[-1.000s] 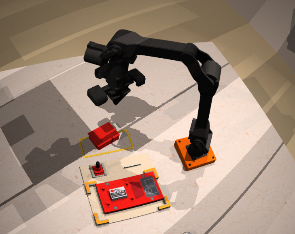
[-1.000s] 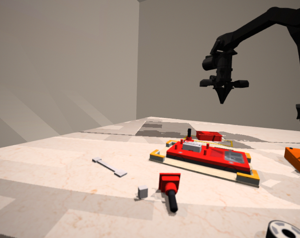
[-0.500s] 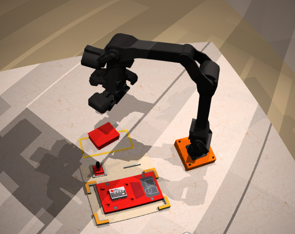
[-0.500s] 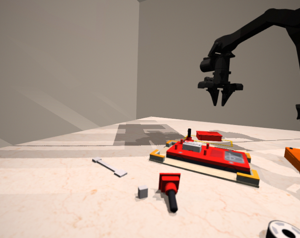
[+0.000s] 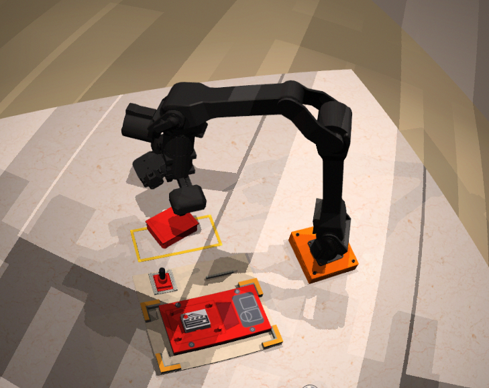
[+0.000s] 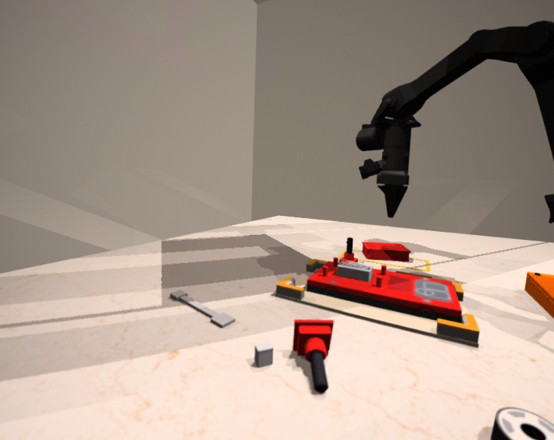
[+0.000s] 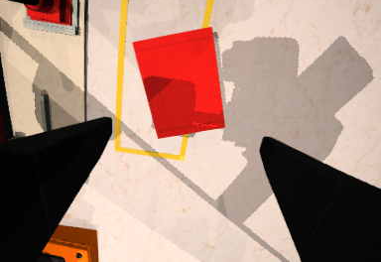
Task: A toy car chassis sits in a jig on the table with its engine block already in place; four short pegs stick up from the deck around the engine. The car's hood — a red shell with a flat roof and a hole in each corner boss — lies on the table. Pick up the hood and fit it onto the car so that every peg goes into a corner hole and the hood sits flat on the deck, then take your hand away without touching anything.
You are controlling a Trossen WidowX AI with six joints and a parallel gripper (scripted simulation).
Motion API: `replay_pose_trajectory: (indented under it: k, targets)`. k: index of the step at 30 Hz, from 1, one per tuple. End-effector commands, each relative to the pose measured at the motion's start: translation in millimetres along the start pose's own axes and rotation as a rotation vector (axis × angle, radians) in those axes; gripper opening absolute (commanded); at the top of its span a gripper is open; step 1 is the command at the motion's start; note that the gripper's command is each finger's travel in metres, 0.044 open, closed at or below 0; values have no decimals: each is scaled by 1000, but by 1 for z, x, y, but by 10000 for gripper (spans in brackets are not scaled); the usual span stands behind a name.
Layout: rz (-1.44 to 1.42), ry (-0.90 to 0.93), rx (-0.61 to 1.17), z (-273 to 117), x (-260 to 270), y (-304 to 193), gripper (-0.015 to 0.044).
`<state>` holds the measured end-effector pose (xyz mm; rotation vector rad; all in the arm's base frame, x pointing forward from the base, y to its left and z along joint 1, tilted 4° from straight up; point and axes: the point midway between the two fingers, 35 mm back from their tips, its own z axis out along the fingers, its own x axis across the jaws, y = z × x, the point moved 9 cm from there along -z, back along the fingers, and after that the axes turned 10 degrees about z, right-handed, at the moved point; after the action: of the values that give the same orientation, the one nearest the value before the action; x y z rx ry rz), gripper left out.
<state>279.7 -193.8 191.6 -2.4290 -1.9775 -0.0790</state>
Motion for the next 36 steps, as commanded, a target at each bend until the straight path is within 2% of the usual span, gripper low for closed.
replay_pose_trajectory:
  k: [1, 4, 36]
  targets:
    - [-223, 11, 11, 15, 4, 4, 440]
    - [-316, 12, 11, 19, 5, 6, 440]
    - [-316, 12, 10, 34, 8, 8, 440]
